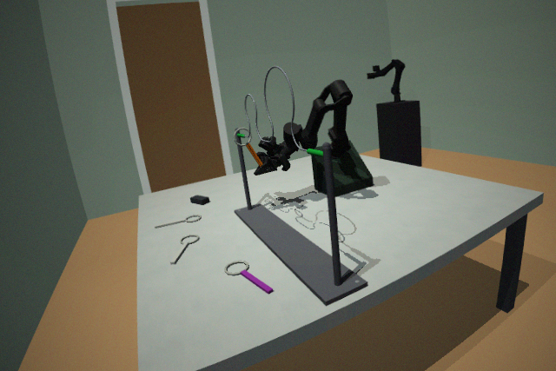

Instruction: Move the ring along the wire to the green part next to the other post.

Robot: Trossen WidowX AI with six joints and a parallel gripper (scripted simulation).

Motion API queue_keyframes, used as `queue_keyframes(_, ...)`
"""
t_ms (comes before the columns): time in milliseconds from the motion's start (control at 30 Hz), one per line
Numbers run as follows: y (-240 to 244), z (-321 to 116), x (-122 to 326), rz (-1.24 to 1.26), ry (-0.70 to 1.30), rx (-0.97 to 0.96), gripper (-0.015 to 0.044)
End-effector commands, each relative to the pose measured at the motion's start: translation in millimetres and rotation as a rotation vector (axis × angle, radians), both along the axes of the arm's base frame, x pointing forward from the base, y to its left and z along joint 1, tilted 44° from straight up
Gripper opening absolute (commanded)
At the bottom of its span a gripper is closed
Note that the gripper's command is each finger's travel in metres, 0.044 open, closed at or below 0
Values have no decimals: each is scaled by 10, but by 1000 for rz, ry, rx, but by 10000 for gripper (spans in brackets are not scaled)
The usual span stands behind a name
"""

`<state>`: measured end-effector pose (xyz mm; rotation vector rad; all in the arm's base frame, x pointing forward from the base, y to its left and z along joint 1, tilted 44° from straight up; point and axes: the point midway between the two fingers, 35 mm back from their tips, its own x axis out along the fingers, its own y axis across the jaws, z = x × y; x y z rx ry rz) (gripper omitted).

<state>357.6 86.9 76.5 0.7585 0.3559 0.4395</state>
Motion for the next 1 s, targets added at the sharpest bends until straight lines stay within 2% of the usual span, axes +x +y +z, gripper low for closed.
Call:
queue_keyframes(0,34,-56,-3,-2,1,-3,-150)
queue_keyframes(967,112,-140,-16,-2,1,-3,-150)
